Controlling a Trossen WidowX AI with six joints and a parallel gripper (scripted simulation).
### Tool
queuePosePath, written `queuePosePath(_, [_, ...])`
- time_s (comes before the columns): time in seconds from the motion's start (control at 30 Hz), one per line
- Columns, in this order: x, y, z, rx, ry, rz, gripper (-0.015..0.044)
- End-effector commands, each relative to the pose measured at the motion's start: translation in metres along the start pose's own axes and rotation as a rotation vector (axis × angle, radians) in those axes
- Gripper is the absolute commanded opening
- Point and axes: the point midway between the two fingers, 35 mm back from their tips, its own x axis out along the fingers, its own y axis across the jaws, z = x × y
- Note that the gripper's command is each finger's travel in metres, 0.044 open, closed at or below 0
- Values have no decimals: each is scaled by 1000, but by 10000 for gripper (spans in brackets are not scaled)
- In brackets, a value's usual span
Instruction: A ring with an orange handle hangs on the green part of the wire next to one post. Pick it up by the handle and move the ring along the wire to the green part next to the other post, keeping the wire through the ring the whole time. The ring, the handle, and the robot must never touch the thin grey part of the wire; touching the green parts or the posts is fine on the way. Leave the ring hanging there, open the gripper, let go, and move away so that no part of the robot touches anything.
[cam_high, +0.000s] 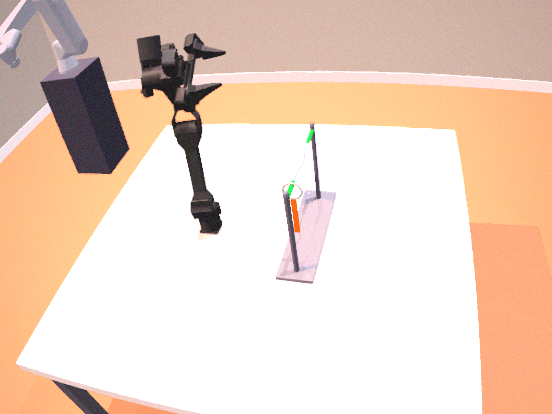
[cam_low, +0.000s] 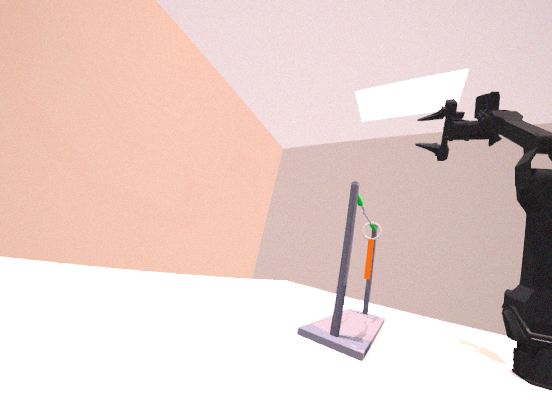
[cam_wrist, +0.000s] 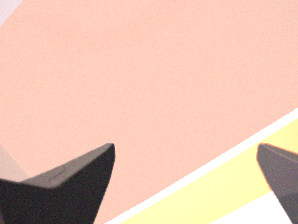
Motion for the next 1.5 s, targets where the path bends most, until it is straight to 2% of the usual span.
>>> queuePosePath(0.0, [0,-1,0,-1,0,0,374])
queuePosePath(0.27, [9,-47,-4,-47,3,-7,164])
queuePosePath(0.83, [26,-154,-50,-155,22,-28,160])
queuePosePath(1.47, [34,-253,-158,-275,66,-55,160])
